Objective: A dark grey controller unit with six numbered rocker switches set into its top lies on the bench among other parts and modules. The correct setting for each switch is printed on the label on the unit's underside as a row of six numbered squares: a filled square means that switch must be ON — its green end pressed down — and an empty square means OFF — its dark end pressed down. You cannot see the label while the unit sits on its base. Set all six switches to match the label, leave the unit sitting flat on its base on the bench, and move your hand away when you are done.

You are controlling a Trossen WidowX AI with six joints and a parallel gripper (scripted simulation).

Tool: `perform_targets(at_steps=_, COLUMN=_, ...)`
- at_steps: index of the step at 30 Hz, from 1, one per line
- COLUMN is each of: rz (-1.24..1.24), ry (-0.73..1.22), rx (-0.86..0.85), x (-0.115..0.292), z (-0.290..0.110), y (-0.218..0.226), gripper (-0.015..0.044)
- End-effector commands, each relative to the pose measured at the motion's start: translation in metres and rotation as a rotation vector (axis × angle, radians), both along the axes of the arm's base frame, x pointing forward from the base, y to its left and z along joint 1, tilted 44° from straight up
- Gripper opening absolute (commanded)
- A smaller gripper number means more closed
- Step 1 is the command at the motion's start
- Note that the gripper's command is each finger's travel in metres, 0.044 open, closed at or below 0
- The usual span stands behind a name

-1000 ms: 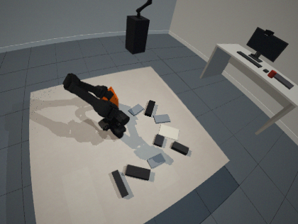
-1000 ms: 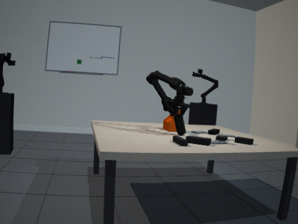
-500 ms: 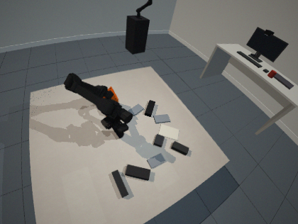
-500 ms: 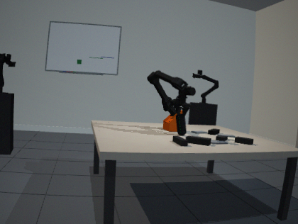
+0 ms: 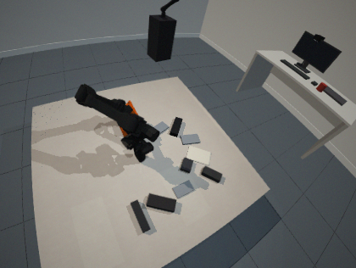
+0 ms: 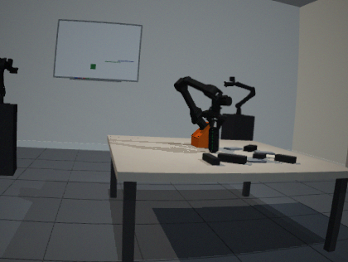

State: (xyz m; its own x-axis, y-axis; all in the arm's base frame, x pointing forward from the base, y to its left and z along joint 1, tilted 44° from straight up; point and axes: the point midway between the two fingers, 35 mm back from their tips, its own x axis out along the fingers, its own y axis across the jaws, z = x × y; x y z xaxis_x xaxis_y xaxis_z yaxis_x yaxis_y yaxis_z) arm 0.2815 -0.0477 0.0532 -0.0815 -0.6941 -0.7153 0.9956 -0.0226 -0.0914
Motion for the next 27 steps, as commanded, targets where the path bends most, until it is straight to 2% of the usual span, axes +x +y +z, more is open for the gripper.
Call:
perform_targets(at_steps=1, rz=-0.011, ry=0.011, rx=0.004, x=-0.003, z=-0.009, y=0.003, gripper=0.0338)
perform_targets(at_steps=27, rz=-0.011, ry=0.010, rx=0.005, x=-0.005, z=-0.030, y=0.024, gripper=0.0338)
